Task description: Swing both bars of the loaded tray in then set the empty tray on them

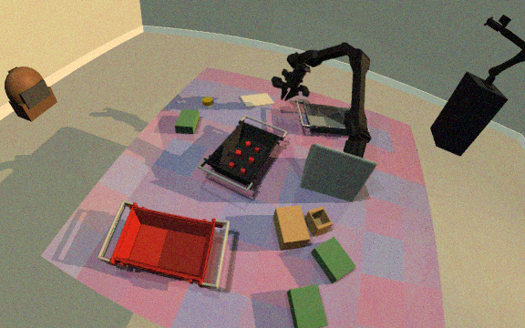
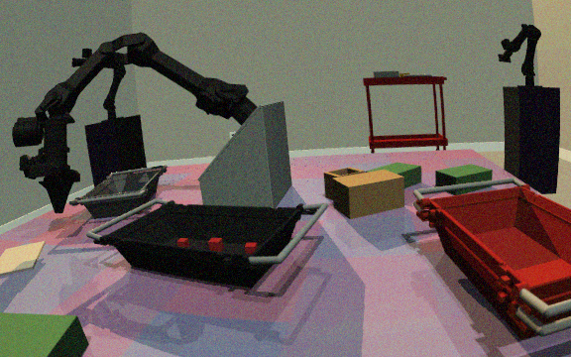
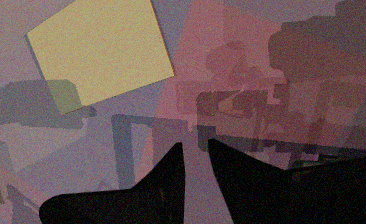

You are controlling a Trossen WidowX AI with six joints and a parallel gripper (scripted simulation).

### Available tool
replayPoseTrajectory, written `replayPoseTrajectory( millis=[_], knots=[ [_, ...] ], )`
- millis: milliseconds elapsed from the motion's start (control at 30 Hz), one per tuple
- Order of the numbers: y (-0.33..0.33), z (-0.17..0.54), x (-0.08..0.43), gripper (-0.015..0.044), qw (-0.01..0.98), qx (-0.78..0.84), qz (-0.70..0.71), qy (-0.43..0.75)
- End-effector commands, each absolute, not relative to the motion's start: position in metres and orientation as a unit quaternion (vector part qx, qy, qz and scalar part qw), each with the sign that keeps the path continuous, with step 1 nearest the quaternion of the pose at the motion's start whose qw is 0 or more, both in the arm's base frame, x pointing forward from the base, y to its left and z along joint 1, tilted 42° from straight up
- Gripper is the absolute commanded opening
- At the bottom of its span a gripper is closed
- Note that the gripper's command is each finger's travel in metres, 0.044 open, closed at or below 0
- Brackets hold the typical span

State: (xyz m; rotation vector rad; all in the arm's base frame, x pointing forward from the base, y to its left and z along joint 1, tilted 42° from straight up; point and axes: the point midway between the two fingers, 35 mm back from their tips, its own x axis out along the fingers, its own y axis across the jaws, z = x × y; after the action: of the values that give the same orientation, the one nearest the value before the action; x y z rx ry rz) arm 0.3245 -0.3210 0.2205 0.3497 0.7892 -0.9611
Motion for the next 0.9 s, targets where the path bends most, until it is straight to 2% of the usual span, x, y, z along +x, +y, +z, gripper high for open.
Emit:
replayPoseTrajectory(
  millis=[0,400,867],
  knots=[
    [-0.276,0.18,0.339,0.0084,0.781,0.094,-0.42,0.453],
    [-0.126,0.093,0.354,0.0084,0.698,-0.213,-0.293,0.618],
    [-0.13,0.086,0.355,0.0084,0.696,-0.218,-0.291,0.619]
  ],
)
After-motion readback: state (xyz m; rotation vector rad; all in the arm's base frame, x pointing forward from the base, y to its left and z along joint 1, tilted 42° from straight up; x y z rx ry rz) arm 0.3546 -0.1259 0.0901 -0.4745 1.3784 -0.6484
